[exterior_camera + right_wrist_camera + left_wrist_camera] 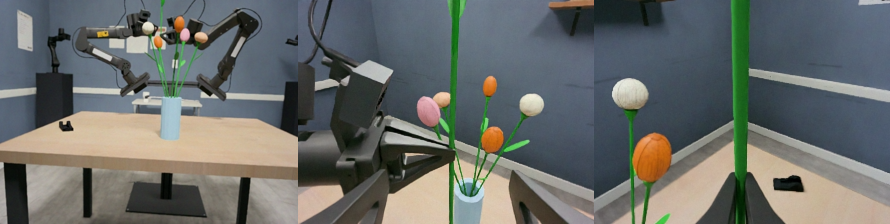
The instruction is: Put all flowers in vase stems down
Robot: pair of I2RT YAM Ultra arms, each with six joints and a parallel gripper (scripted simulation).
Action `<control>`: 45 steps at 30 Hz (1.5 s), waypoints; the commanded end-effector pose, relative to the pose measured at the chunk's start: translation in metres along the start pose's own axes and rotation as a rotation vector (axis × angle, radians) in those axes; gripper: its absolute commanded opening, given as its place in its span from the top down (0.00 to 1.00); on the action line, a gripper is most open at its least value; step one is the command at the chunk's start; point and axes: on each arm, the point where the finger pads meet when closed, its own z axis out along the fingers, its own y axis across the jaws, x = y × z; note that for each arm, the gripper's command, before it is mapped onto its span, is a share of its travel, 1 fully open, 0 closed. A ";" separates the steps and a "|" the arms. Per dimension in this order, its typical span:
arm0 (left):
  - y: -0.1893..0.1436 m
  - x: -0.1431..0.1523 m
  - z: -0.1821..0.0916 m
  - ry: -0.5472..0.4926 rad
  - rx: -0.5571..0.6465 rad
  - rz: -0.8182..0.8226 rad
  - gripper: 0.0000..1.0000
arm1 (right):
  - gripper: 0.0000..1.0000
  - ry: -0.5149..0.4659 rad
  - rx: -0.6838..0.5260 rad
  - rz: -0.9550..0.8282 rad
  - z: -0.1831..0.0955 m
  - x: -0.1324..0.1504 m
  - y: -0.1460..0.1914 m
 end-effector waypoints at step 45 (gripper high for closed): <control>-0.008 -0.008 -0.004 -0.034 0.025 -0.007 1.00 | 0.30 -0.015 0.002 0.012 0.111 -0.025 -0.004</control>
